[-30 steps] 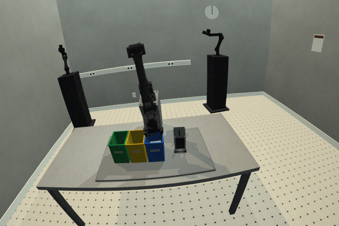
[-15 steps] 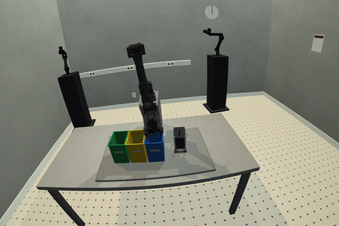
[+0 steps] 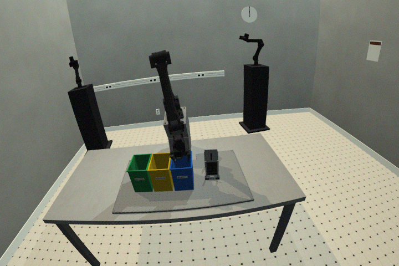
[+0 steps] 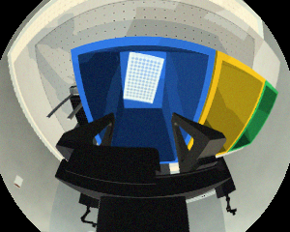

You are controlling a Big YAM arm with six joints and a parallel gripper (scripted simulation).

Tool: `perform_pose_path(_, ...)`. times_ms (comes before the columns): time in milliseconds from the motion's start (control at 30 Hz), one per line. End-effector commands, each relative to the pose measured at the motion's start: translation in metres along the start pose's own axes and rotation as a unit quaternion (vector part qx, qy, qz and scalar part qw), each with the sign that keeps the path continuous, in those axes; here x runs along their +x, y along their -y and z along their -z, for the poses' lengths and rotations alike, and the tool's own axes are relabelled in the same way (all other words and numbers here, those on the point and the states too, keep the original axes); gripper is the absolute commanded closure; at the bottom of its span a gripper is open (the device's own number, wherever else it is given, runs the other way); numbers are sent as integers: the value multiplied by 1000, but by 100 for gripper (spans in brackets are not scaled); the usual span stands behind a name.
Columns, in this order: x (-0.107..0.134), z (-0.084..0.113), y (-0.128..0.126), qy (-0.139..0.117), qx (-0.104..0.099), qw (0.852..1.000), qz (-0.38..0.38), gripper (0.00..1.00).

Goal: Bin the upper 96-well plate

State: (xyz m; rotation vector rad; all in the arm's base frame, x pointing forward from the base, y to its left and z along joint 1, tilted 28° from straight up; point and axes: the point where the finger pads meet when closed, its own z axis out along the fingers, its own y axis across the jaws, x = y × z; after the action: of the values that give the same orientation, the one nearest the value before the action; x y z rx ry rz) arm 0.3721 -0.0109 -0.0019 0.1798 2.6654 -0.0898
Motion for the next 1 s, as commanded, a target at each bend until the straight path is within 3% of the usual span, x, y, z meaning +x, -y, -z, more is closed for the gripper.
perform_pose_path(0, -22, 5, 0, 26, -3, 1000, -3, 18)
perform_pose_path(400, -9, 23, -3, 12, -3, 1000, -2, 18)
perform_pose_path(967, -10, 49, -2, 13, -2, 1000, -3, 18)
